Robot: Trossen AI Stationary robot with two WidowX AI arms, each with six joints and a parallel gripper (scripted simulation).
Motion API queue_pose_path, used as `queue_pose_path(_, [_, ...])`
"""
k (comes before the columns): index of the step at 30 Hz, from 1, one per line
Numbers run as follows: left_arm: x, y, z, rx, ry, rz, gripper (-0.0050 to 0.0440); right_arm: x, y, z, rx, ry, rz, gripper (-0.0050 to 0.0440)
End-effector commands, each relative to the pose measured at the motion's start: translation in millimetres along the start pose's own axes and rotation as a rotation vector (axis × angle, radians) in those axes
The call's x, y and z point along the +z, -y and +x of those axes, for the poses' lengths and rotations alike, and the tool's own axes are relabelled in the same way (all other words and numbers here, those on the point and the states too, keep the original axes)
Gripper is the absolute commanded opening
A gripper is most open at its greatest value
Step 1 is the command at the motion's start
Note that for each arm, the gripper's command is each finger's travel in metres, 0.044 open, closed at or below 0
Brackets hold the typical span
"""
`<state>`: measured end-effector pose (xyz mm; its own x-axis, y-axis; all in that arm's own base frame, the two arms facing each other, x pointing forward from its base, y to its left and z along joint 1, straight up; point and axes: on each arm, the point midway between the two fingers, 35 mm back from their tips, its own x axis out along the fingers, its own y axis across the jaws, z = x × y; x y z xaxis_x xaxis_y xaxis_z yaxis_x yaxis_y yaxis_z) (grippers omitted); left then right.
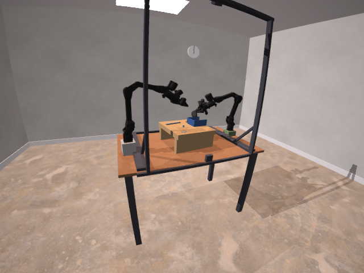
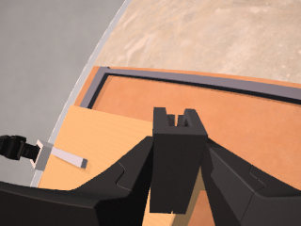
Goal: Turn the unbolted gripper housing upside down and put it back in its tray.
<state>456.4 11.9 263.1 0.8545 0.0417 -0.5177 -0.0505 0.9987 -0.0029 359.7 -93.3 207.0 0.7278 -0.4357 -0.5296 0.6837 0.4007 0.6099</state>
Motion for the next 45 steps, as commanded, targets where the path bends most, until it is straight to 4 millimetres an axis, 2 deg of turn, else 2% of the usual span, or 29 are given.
queue_pose_path(1, [8,0,-7,-0.003,0.022,0.005,0.0440,12,-7,-3,-0.002,0.004,-0.005,0.0112])
queue_pose_path(45, [8,0,-7,-0.003,0.022,0.005,0.0440,30,14,0,-0.172,-0.073,-0.074,0.0112])
